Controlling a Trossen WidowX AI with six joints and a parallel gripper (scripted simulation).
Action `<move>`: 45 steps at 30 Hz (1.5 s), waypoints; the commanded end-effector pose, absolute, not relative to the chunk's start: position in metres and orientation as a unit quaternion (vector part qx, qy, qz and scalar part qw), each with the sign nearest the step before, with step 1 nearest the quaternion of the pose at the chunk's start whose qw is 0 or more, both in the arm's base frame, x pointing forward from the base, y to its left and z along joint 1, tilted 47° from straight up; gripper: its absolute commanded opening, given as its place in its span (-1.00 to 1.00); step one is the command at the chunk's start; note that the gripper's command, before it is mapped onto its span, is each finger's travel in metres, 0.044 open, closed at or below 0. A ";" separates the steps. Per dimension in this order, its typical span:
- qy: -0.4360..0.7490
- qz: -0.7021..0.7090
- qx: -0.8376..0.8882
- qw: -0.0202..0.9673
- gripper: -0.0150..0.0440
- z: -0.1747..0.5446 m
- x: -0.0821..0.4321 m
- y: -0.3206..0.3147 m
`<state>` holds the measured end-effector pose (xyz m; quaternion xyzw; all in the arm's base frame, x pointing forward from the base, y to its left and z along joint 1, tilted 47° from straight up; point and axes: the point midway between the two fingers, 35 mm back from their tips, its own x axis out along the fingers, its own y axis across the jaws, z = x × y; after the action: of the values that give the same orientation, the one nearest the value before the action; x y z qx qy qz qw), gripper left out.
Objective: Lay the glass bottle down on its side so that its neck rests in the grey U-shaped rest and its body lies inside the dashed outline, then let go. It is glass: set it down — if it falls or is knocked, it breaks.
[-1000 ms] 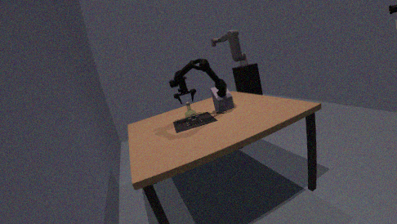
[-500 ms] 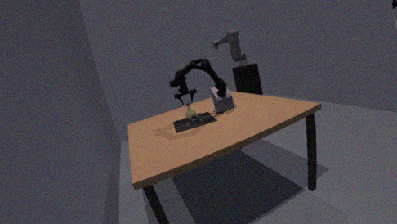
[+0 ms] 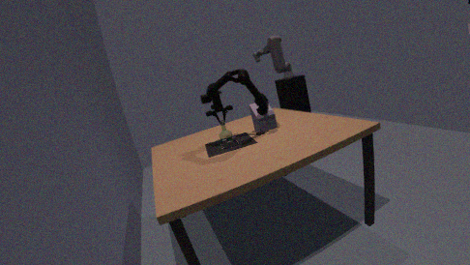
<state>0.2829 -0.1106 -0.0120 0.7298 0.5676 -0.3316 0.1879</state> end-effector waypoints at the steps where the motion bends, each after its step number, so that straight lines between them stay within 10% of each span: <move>1: 0.567 -0.331 0.731 0.185 -0.07 -0.011 0.283 -0.110; 45: 0.567 -0.348 0.720 0.198 -0.07 0.009 0.289 -0.099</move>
<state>0.2871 -0.1040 0.0011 0.7178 0.5666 -0.3518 0.2000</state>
